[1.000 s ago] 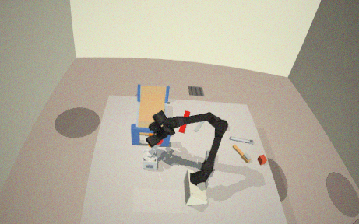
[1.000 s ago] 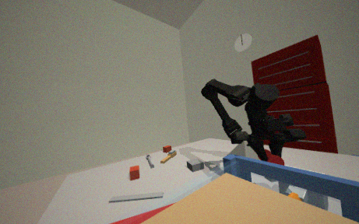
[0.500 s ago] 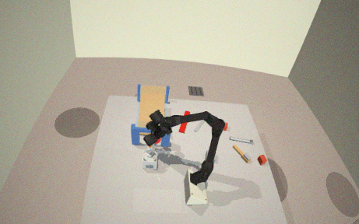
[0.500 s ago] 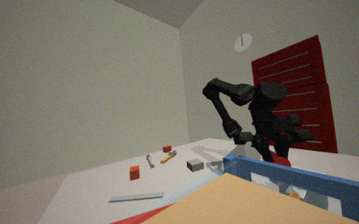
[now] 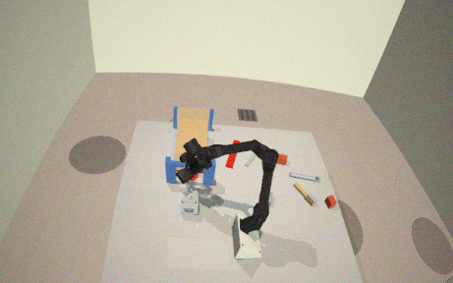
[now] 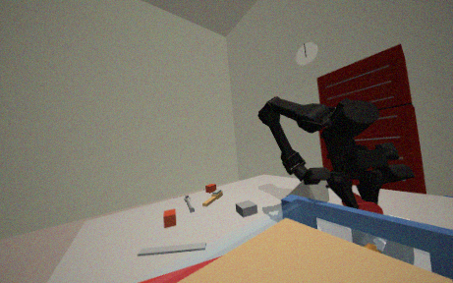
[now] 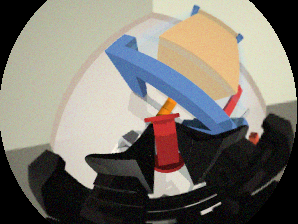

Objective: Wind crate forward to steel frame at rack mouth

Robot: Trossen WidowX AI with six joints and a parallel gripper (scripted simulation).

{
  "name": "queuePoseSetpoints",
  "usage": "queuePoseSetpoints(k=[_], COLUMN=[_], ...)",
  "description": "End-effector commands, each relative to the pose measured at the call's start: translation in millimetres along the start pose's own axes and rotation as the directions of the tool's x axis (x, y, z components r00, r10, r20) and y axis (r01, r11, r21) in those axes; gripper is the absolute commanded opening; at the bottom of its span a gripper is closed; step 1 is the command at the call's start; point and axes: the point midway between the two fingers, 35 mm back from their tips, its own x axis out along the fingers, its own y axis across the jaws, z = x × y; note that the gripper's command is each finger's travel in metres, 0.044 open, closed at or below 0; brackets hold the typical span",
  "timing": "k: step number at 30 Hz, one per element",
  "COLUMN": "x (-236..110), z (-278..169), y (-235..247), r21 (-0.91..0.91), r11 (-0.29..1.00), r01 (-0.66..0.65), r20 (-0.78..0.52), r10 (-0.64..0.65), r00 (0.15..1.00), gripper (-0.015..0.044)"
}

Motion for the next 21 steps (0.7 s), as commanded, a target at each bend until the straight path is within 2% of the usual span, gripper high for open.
queuePoseSetpoints(k=[1, 21], x=[3, 8], z=[6, 20], y=[9, 31], r21=[0.009, 0.010], r11=[1.000, 1.000], r01=[-0.018, -0.019], r20=[0.006, 0.008], r10=[0.018, 0.019], r00=[1.000, 1.000], gripper=[0.0000, 0.0000])
